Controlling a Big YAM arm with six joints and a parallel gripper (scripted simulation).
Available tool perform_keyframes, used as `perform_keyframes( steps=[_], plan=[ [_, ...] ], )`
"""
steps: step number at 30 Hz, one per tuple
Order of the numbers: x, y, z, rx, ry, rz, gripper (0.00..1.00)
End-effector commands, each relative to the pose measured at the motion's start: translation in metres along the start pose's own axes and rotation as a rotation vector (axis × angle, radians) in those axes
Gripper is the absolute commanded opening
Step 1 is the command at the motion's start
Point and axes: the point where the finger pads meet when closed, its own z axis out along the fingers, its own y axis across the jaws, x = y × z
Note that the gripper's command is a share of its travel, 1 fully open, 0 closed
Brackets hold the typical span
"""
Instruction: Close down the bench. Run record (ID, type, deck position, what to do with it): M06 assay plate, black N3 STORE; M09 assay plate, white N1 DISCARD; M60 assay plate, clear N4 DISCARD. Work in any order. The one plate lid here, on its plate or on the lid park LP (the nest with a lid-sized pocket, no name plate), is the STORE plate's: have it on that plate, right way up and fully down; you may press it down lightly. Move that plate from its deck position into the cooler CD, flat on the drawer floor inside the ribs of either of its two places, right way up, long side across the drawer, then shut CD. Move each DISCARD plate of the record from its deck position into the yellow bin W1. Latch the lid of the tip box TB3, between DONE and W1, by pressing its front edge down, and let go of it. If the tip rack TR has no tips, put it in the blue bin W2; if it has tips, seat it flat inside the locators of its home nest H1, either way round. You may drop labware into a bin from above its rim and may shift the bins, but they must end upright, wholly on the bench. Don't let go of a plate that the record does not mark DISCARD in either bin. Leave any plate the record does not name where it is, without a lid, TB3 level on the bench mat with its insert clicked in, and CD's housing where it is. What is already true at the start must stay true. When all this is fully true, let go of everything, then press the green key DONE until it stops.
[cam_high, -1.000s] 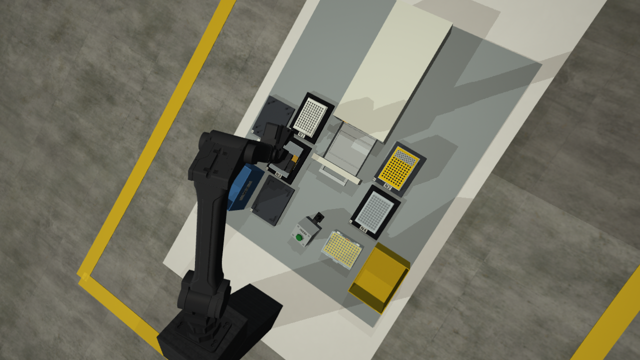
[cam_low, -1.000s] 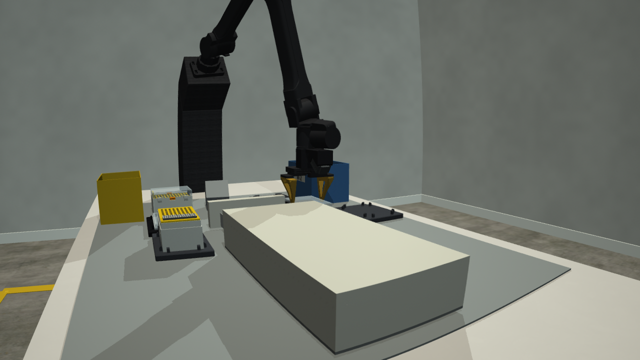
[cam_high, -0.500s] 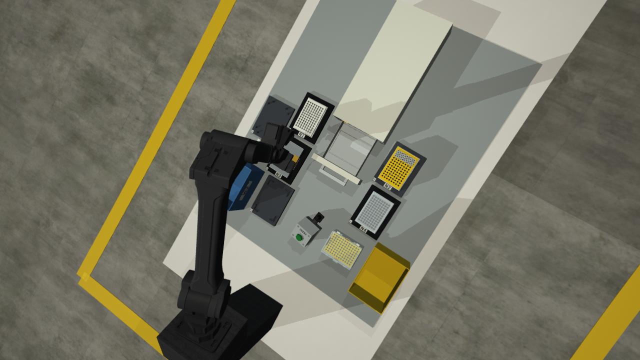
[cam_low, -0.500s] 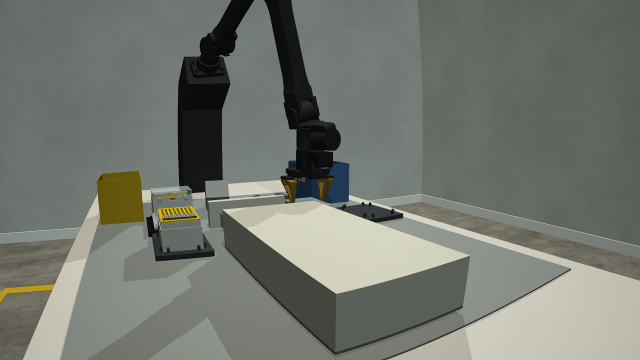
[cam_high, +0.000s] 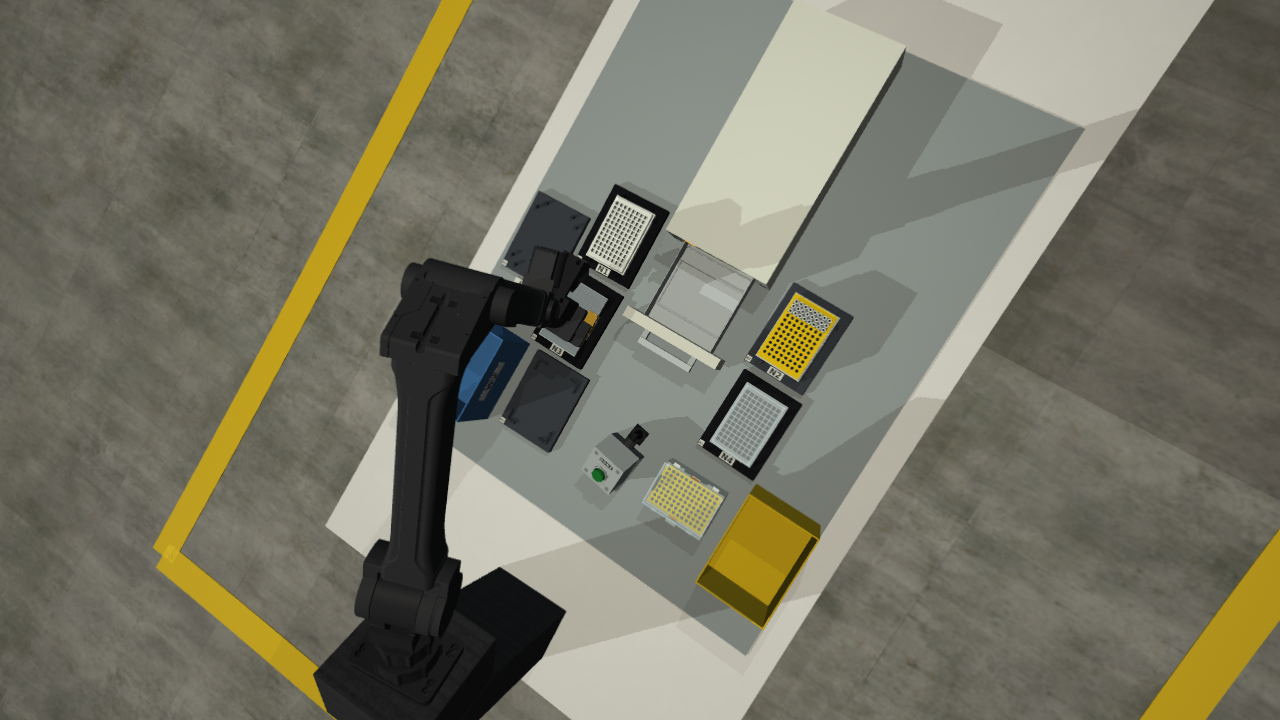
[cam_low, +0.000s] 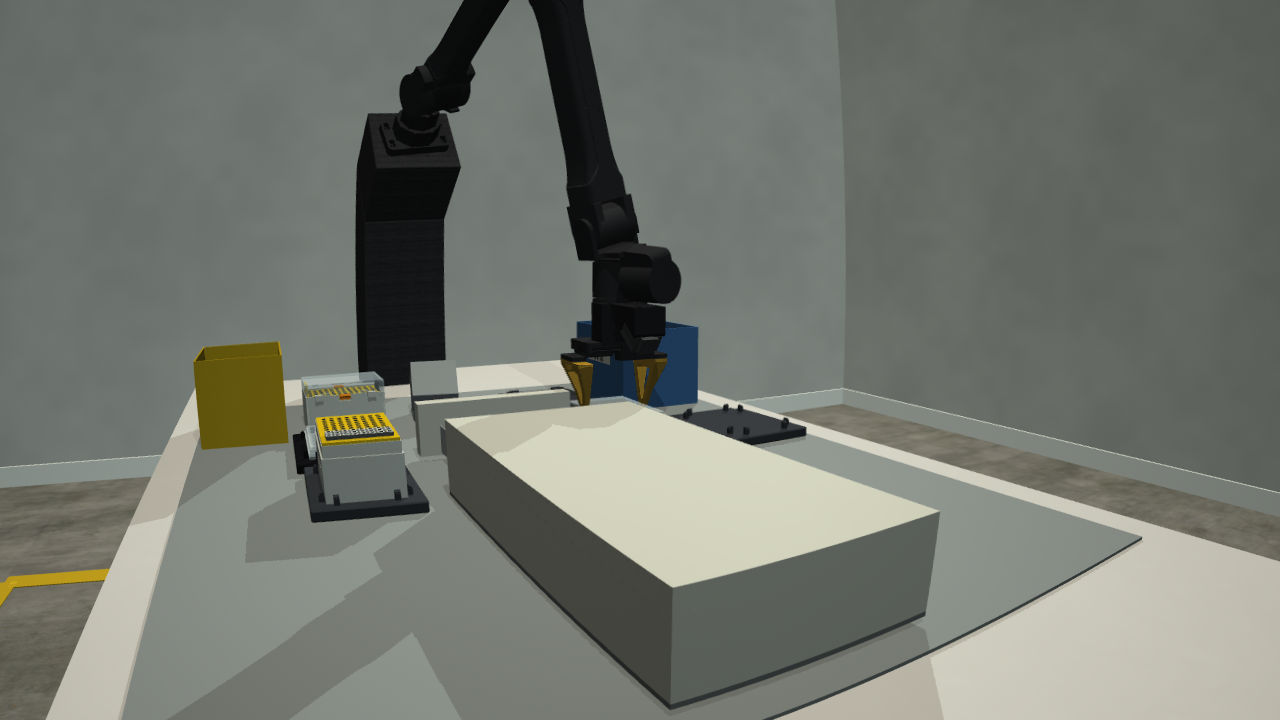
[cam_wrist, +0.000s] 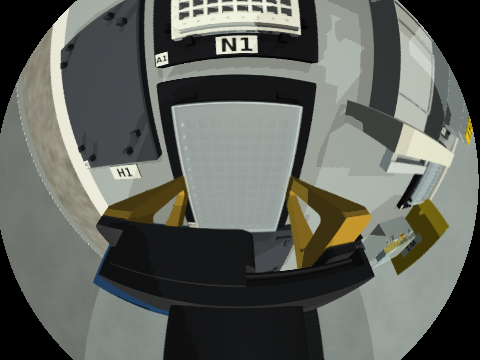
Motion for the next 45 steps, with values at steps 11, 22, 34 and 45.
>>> perform_keyframes(
  steps=[11, 22, 34, 45],
  plan=[
    [-0.009, 0.003, -0.004, -0.009, -0.02, 0.001, 1.0],
    [-0.009, 0.003, -0.004, -0.009, -0.02, 0.001, 1.0],
    [-0.015, 0.003, -0.016, -0.013, -0.032, -0.002, 1.0],
    [-0.01, 0.008, -0.029, -0.014, -0.021, 0.002, 1.0]
  ],
)
